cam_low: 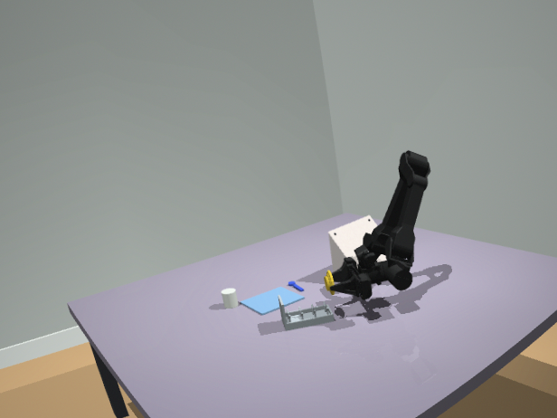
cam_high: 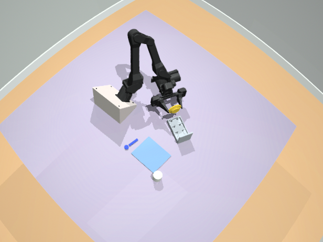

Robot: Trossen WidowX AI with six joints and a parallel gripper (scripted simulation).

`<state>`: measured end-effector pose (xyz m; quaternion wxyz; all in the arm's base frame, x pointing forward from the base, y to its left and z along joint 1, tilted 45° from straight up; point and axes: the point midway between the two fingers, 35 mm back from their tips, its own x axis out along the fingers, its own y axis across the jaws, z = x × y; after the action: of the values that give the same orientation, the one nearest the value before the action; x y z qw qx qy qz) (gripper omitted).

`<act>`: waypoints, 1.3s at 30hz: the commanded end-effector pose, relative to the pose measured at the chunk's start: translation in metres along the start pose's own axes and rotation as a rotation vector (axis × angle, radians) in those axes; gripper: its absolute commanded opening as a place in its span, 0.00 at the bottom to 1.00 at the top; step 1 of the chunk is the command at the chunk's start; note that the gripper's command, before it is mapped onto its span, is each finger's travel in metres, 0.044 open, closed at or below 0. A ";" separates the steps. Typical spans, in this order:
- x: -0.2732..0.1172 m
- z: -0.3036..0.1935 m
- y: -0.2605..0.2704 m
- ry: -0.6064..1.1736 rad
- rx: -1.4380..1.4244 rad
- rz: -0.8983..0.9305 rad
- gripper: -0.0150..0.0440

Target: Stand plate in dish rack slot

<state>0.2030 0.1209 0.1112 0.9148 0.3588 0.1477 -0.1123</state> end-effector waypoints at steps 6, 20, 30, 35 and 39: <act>0.006 -0.011 0.001 -0.004 0.002 0.000 0.25; 0.023 -0.029 0.002 -0.001 0.005 0.002 0.25; 0.034 -0.028 0.003 -0.001 0.012 0.006 0.25; 0.039 -0.030 0.002 -0.002 0.017 0.007 0.25; 0.039 -0.048 0.002 -0.001 0.022 0.010 0.25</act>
<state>0.2325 0.1460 0.0719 0.9113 0.3695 0.1457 -0.1086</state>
